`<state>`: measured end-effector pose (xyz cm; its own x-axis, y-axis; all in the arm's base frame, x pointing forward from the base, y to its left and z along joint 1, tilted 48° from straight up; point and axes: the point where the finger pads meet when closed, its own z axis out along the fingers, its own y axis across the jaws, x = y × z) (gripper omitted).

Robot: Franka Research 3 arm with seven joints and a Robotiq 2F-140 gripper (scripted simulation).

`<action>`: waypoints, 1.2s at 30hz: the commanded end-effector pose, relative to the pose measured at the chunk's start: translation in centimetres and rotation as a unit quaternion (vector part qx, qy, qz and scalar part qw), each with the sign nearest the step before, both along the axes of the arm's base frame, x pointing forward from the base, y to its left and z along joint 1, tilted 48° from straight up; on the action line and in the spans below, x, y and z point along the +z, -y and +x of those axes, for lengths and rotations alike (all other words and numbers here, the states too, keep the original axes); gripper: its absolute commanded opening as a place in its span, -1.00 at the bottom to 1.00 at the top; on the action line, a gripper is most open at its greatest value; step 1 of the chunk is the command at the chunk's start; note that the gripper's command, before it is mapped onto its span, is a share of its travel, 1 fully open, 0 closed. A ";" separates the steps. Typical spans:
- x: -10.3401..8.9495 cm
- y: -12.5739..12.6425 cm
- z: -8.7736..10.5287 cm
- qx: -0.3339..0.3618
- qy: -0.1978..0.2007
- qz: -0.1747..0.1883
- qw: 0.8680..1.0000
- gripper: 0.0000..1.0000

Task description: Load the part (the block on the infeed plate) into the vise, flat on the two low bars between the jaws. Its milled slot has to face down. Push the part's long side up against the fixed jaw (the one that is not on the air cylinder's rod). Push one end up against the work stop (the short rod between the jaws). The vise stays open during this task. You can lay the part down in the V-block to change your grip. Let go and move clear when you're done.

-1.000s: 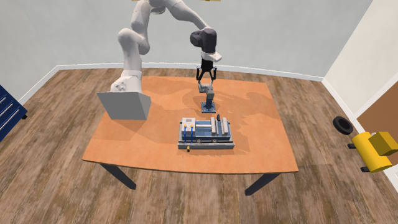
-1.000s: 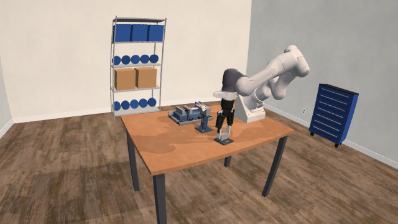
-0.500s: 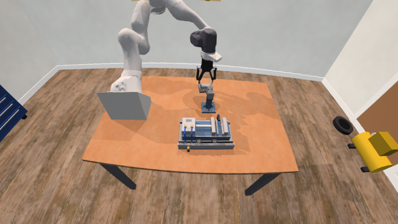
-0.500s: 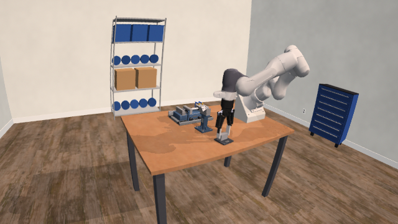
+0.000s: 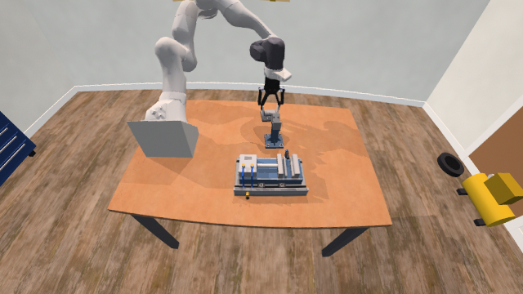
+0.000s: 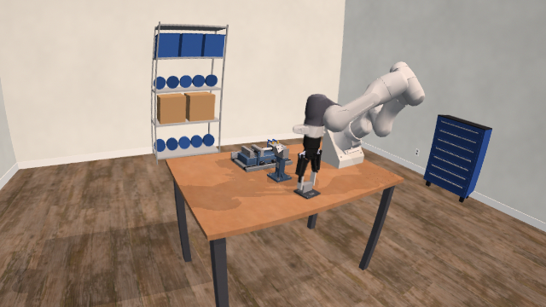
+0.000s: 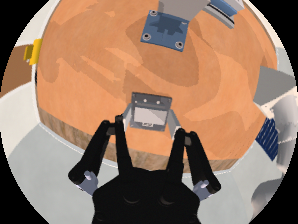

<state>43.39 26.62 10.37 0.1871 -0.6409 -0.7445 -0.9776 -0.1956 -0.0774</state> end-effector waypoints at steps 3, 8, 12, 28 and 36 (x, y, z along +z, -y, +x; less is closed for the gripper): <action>-0.1 -0.2 0.0 0.001 0.002 0.001 1.000 0.02; -0.1 -0.2 0.0 0.001 0.002 0.001 1.000 -1.00; -0.1 -0.2 0.0 0.001 0.002 0.001 1.000 -1.00; -0.1 -0.2 0.0 0.001 0.002 0.001 1.000 -1.00; -0.1 -0.2 0.0 0.001 0.002 0.001 1.000 -1.00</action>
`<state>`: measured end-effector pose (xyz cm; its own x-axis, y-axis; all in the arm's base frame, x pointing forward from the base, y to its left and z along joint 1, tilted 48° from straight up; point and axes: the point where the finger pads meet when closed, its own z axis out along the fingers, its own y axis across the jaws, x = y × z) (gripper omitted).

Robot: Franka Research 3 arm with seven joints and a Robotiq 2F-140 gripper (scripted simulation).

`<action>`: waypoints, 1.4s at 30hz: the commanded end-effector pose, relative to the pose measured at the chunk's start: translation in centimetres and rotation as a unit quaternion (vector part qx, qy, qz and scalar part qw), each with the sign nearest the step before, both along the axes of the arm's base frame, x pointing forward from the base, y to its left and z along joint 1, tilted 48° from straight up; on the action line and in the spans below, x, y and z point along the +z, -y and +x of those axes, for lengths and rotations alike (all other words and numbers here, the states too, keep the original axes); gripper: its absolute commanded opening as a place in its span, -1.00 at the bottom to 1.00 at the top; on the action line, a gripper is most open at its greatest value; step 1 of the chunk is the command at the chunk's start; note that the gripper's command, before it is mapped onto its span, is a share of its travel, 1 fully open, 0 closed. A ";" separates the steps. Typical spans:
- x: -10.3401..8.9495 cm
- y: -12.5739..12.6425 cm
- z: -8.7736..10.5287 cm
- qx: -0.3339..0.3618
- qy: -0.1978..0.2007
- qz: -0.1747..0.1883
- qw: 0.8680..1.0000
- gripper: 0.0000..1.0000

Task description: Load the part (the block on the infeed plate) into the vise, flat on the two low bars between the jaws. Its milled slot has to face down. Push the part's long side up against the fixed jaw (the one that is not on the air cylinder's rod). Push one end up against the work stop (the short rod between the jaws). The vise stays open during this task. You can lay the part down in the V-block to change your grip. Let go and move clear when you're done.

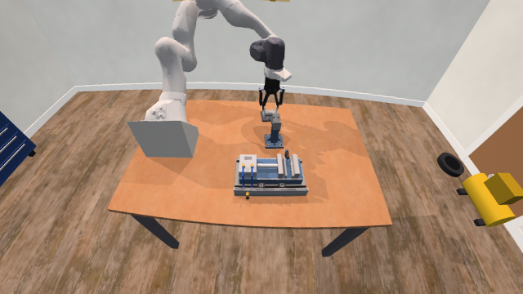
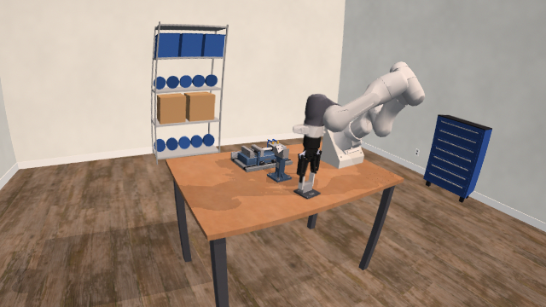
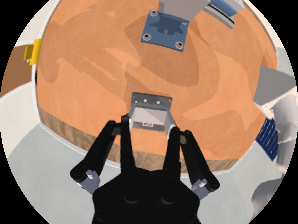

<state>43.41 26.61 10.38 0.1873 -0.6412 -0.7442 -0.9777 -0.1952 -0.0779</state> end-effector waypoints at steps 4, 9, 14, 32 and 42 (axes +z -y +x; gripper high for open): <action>-0.1 -0.2 -0.1 0.002 0.002 0.001 1.000 -1.00; -0.1 -0.2 -0.1 0.002 0.002 0.001 1.000 -1.00; 0.0 0.0 0.0 0.002 0.002 0.001 1.000 -1.00; 1.5 1.6 0.2 0.002 0.002 0.001 1.000 -1.00; 3.5 3.8 0.5 0.002 0.002 0.001 1.000 -1.00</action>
<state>43.99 23.54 12.96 0.2029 -0.6417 -0.7396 -0.9753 -0.1995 -0.0945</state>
